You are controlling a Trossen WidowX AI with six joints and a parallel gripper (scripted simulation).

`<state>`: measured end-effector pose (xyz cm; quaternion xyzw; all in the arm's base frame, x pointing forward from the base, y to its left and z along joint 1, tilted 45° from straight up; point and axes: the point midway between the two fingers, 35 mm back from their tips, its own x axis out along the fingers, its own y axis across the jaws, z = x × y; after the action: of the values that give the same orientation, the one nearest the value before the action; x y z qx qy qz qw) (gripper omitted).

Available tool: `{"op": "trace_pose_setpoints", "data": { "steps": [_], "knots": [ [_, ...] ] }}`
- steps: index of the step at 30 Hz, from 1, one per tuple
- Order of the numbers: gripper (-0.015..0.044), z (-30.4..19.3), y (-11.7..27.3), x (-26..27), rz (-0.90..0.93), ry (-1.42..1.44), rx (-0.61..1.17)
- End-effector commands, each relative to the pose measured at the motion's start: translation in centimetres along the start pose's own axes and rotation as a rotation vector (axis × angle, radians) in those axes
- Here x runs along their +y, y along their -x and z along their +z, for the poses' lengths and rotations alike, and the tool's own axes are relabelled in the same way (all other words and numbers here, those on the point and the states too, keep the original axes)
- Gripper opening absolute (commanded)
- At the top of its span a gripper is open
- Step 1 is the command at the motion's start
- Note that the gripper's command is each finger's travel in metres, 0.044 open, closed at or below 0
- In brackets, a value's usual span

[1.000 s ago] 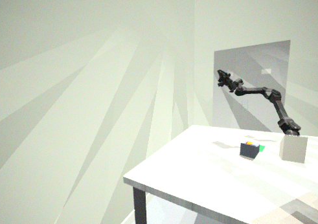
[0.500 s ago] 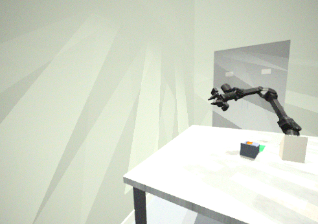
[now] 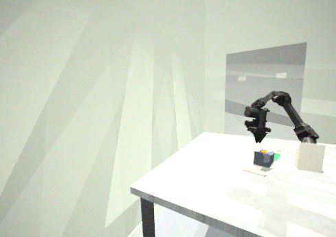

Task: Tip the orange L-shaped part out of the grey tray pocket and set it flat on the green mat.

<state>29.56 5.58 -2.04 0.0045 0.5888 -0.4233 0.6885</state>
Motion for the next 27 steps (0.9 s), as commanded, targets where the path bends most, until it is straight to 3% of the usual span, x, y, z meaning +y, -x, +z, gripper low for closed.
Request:
{"op": "trace_pose_setpoints", "data": {
  "steps": [1, 8, 14, 27],
  "knots": [
    [0.0180, -1.1, -0.5, -3.0, -0.169, 0.186, -0.015],
    [0.0180, -1.0, -1.4, -3.0, -0.168, 0.186, -0.015],
    [0.0180, -0.8, -7.6, -4.2, -0.171, 0.185, -0.017],
    [0.0180, -0.8, -9.0, -4.5, -0.171, 0.185, -0.017]
  ]
}}
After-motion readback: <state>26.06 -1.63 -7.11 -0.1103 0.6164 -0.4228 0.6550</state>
